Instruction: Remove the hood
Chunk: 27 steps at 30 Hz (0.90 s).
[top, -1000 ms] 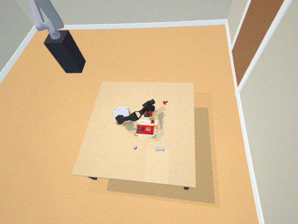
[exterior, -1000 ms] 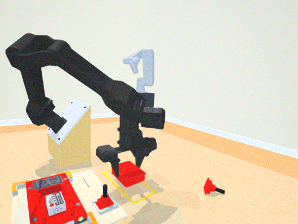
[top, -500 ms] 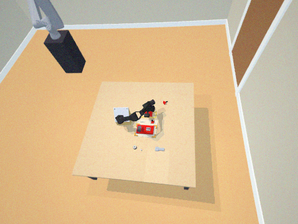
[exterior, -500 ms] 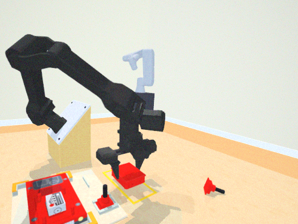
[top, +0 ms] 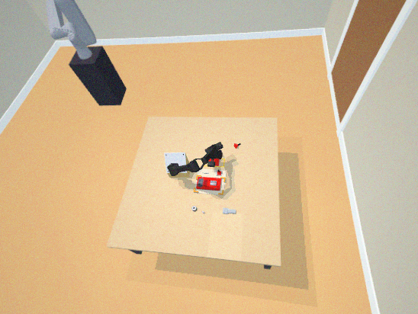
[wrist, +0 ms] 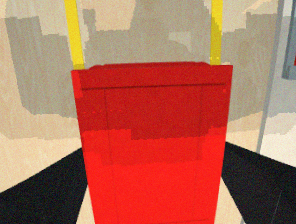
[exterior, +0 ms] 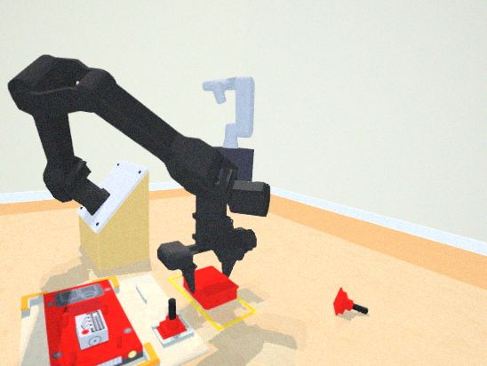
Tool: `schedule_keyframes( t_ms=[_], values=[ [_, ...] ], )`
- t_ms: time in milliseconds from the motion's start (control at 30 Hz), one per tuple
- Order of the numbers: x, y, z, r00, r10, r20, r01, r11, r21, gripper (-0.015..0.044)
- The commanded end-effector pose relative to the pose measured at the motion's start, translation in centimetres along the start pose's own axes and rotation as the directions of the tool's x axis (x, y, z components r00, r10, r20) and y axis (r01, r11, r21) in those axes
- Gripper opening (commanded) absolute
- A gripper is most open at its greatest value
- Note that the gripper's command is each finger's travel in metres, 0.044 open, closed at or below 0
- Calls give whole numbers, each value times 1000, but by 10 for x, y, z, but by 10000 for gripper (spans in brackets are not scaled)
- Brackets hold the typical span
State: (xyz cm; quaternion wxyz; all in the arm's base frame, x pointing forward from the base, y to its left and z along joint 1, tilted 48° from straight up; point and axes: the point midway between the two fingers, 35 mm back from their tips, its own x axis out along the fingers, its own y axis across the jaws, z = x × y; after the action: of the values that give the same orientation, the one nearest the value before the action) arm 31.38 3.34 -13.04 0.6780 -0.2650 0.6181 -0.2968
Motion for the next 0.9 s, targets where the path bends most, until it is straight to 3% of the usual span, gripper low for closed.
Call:
schedule_keyframes(
  t_ms=[0,300,867],
  values=[
    [4,0,-1,1000,-6,0,6,1000,-6,0],
    [7,0,-1,1000,-6,0,6,1000,-6,0],
    [2,0,0,1000,-1,-1,1,1000,0,440]
  ],
)
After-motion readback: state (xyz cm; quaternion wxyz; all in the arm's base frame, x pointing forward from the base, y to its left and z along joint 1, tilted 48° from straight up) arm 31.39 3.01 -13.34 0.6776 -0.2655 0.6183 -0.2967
